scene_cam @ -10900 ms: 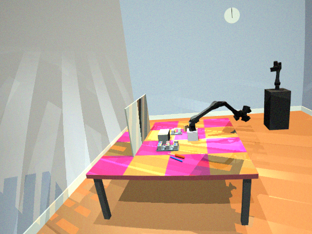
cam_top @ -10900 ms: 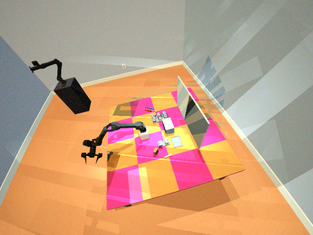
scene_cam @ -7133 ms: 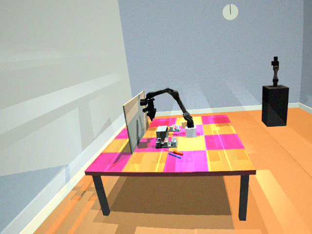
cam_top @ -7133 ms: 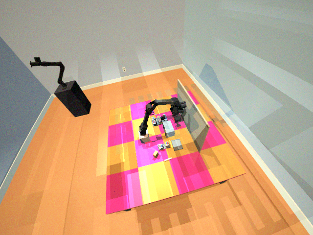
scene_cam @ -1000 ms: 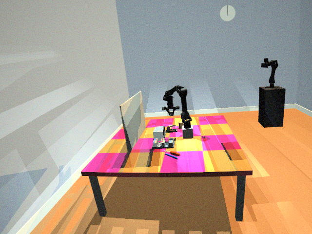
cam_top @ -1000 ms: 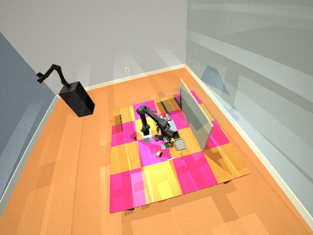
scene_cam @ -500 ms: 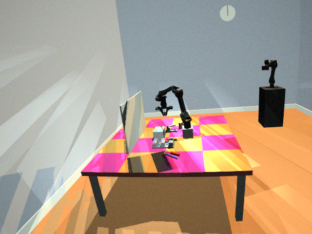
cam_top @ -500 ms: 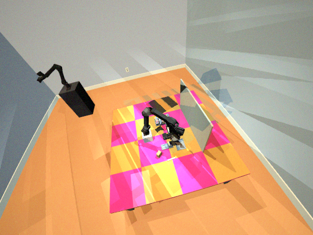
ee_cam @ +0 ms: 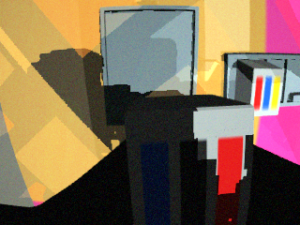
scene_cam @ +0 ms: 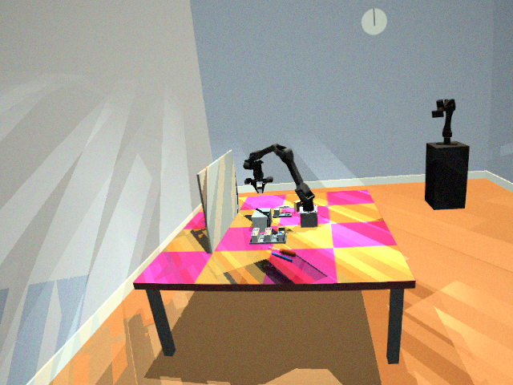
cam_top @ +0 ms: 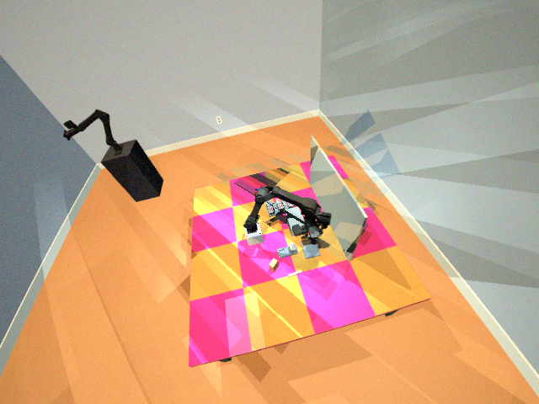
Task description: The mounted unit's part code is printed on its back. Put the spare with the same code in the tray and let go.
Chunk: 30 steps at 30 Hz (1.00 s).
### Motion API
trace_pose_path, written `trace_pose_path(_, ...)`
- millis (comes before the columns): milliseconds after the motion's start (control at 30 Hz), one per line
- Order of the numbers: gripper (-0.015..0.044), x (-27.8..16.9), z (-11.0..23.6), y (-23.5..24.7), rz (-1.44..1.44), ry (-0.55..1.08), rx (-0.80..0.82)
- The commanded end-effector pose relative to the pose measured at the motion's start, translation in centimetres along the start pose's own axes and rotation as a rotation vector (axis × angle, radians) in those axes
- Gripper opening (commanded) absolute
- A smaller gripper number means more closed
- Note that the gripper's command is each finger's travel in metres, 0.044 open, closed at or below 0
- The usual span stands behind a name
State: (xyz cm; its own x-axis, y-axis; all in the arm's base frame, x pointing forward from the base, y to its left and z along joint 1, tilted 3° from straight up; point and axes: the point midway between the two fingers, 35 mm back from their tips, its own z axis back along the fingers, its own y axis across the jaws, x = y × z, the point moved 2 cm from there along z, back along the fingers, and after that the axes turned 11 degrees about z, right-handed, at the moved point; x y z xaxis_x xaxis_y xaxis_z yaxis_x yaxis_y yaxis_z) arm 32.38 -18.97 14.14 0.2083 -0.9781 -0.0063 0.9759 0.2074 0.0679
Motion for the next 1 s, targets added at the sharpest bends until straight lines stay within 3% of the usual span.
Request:
trace_pose_path(0, 0.0, 0.0, 0.2, 0.7, -0.006, -0.005, 0.006)
trace_pose_path(967, 0.0, 0.4, -2.8, 1.2, -0.006, -0.005, 0.007)
